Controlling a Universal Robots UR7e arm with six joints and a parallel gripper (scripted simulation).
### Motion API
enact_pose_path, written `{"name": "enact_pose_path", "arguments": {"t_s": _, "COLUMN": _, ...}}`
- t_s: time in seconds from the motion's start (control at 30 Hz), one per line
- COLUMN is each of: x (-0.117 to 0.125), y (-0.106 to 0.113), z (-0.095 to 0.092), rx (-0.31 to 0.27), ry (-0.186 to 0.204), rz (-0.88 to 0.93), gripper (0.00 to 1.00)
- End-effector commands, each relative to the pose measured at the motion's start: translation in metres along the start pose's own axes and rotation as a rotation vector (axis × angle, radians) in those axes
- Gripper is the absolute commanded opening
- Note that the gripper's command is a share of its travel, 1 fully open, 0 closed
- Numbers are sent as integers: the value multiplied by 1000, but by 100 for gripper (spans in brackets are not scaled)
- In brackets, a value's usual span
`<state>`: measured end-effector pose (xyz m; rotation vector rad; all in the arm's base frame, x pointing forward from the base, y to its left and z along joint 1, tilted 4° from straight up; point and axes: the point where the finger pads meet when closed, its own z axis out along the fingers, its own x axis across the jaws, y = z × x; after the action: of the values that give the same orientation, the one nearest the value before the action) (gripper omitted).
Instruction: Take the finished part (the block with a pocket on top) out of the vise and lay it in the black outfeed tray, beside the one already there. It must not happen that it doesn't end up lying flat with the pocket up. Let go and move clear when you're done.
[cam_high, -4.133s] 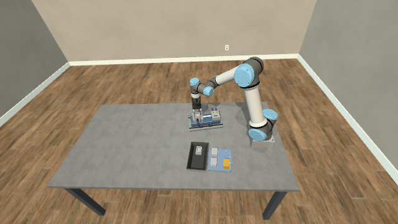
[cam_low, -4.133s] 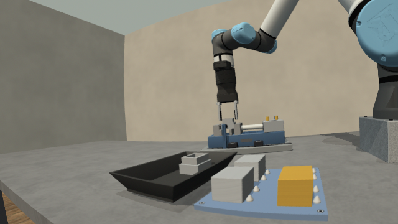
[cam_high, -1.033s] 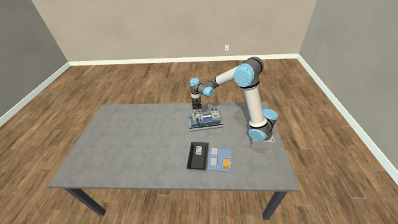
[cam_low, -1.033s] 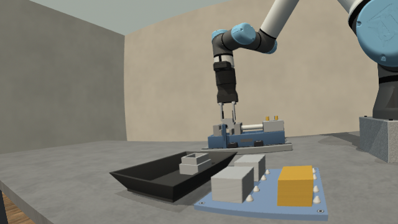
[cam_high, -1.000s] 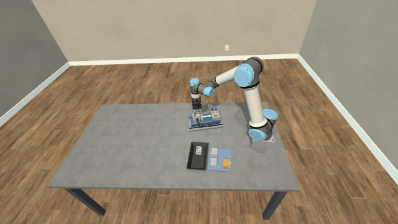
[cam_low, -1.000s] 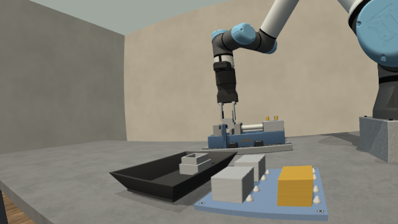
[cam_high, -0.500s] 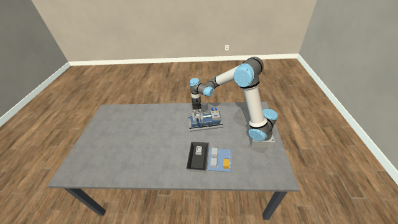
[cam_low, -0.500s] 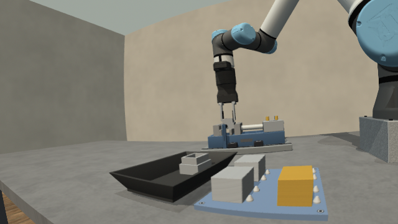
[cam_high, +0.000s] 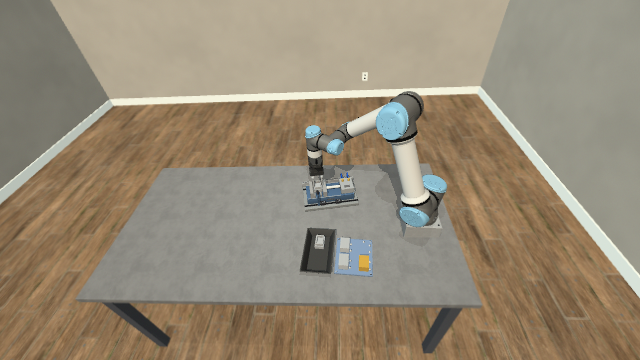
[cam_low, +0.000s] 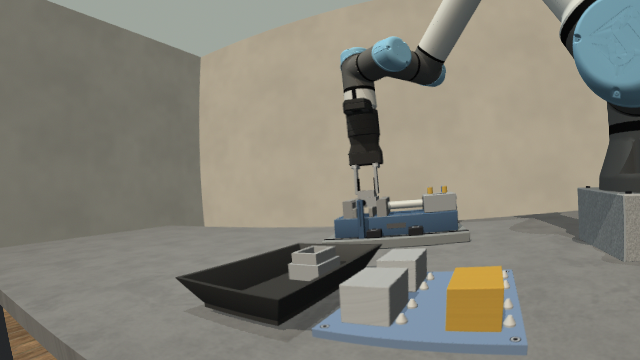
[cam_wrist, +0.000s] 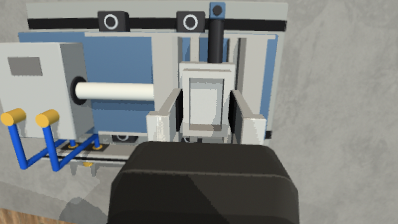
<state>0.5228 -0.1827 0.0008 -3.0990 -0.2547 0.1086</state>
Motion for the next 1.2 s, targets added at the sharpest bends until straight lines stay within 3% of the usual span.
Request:
{"name": "enact_pose_path", "arguments": {"t_s": 0.0, "x": 0, "y": 0, "z": -1, "rx": -1, "ry": 1, "rz": 0, "gripper": 0}}
{"name": "enact_pose_path", "arguments": {"t_s": 1.17, "x": 0, "y": 0, "z": -44, "rx": -1, "ry": 1, "rz": 0, "gripper": 0}}
